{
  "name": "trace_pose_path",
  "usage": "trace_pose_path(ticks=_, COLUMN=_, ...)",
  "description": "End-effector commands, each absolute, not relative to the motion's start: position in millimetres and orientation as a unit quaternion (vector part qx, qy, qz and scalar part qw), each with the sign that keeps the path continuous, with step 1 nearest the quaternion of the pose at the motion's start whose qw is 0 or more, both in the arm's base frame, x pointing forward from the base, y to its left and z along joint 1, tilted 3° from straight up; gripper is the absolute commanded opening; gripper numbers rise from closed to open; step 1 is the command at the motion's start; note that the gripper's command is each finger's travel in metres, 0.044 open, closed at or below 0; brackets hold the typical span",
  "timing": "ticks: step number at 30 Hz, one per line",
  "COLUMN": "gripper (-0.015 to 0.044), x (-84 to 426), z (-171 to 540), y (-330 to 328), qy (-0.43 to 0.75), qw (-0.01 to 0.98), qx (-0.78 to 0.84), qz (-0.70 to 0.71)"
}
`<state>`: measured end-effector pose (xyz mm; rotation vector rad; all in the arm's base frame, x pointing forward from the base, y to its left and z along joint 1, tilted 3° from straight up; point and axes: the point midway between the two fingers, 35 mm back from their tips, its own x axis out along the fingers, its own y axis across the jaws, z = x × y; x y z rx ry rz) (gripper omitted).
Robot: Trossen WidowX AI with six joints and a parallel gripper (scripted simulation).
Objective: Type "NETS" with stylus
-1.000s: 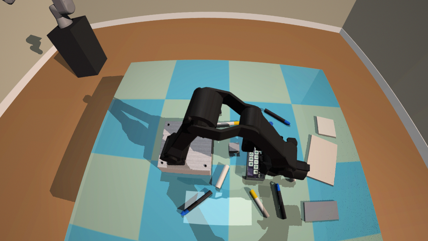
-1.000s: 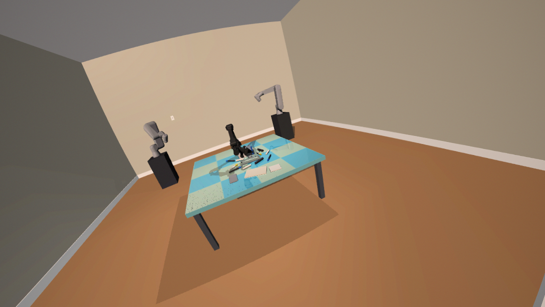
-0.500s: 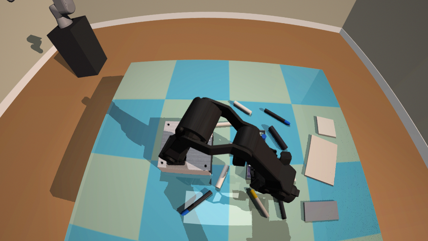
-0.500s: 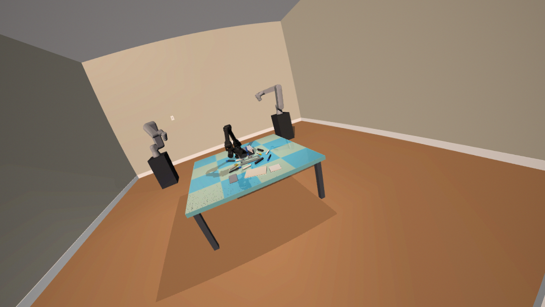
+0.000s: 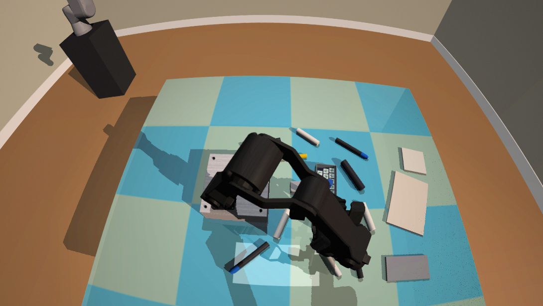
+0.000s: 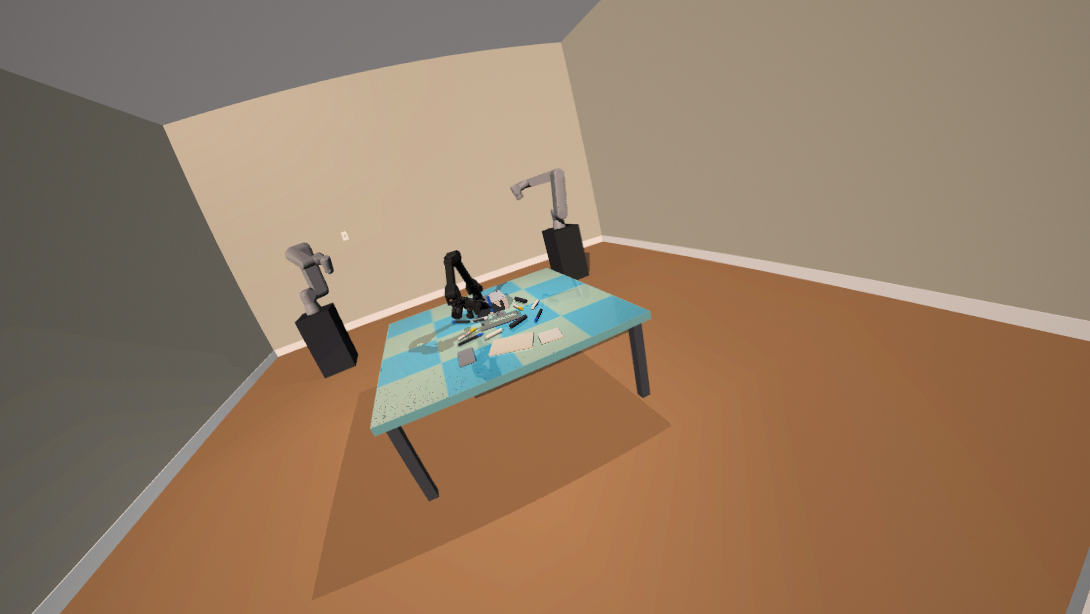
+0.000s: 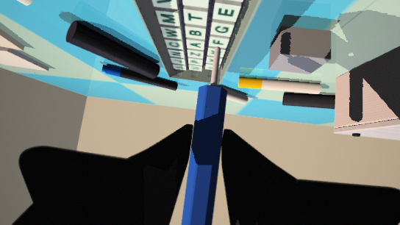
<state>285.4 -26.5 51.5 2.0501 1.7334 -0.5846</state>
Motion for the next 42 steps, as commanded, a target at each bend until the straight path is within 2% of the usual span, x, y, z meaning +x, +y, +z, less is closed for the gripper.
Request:
trace_pose_path(ticks=1, gripper=0.0, x=282.0, z=42.5, y=-26.3, qy=0.621, qw=0.191, qx=0.731, qz=-0.211)
trace_pose_path(ticks=7, gripper=0.0, x=282.0, z=42.5, y=-26.3, qy=0.621, qw=0.191, qx=0.731, qz=-0.211)
trace_pose_path(ticks=10, gripper=0.0079, x=282.1, z=40.0, y=-26.9, qy=0.621, qw=0.191, qx=0.731, qz=-0.211)
trace_pose_path(ticks=11, gripper=0.0081, x=282.1, z=39.6, y=-26.9, qy=0.621, qw=0.191, qx=0.731, qz=-0.211)
trace_pose_path(ticks=42, gripper=0.0081, x=282.2, z=30.4, y=-27.6, qy=0.621, qw=0.191, qx=0.731, qz=-0.211)
